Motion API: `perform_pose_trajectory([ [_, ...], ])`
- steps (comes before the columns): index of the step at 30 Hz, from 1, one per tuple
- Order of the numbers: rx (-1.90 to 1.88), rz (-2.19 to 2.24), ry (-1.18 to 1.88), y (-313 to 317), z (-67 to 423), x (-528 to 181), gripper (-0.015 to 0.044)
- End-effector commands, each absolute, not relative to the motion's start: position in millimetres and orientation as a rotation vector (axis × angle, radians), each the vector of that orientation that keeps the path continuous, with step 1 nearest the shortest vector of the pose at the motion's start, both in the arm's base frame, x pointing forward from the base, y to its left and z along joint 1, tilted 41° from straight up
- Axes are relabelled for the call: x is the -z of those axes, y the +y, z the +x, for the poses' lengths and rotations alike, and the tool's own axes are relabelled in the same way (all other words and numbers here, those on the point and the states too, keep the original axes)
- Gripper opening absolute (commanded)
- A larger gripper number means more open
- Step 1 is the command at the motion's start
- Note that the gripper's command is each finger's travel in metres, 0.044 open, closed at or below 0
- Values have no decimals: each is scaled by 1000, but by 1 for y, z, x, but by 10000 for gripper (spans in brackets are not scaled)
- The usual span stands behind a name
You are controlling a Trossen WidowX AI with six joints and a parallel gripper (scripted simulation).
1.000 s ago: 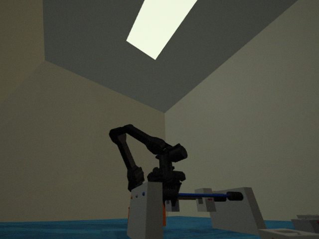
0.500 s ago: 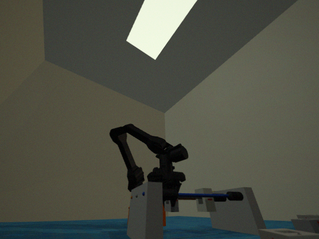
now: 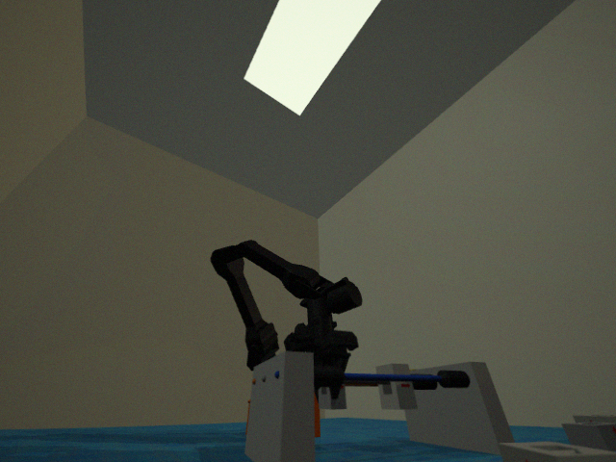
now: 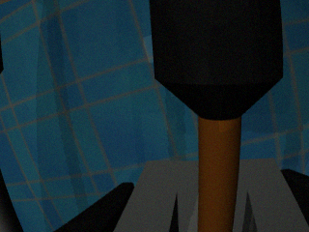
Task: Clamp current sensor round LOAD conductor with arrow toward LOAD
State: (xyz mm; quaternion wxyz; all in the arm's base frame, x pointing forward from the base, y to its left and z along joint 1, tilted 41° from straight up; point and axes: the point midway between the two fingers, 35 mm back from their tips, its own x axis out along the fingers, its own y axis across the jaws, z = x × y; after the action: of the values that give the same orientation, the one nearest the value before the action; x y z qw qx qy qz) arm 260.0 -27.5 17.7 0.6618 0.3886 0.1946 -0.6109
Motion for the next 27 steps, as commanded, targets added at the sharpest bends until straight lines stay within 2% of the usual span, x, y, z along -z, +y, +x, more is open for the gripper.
perform_pose_trajectory([
  [1, 1380, 874, 437, -29, 260, -16, 0],
  [3, 1380, 875, 438, -31, 260, -14, 0],
  [14, 1377, 878, 440, -28, 261, -17, 276],
  [27, 1377, 878, 440, -28, 261, -17, 276],
])
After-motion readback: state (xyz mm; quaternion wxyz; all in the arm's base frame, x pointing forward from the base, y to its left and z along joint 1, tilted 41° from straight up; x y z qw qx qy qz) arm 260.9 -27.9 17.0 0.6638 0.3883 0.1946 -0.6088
